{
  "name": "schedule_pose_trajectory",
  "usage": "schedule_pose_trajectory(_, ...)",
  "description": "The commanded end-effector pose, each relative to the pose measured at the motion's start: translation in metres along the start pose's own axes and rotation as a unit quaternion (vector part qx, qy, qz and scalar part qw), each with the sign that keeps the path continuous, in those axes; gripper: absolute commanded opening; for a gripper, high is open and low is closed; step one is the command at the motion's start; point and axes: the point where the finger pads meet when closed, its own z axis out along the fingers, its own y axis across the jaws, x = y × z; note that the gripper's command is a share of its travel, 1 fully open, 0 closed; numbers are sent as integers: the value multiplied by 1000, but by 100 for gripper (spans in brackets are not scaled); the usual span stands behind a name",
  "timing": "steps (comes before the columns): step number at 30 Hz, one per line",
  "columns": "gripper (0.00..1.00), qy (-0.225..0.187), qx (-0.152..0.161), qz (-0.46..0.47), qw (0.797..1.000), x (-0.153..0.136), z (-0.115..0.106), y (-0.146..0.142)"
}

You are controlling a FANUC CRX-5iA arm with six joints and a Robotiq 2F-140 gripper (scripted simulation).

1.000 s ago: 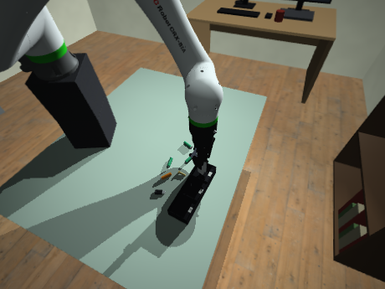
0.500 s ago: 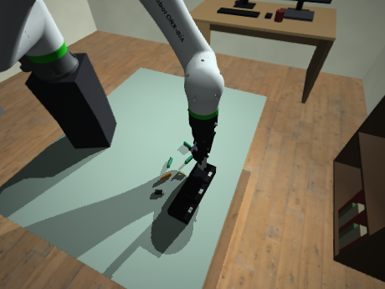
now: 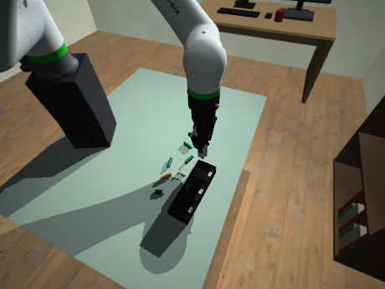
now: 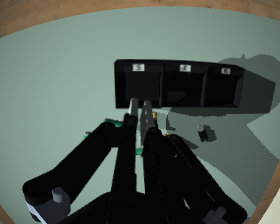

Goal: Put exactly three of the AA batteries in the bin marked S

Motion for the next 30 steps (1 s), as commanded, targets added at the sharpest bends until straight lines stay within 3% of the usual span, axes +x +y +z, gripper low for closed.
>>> schedule_pose_trajectory(1,5,0,0,0,1000,0,-28,0)
schedule_pose_trajectory(4,5,0,0,0,1000,0,-47,0)
schedule_pose_trajectory(10,5,0,0,0,1000,0,-47,0)
schedule_pose_trajectory(11,17,0,0,-25,1000,-7,-42,2)
schedule_pose_trajectory(14,17,0,0,-50,999,-13,-37,4)
schedule_pose_trajectory(20,17,0,-1,-178,984,-53,-9,14)
schedule_pose_trajectory(30,17,-4,-2,-345,939,-112,34,29)
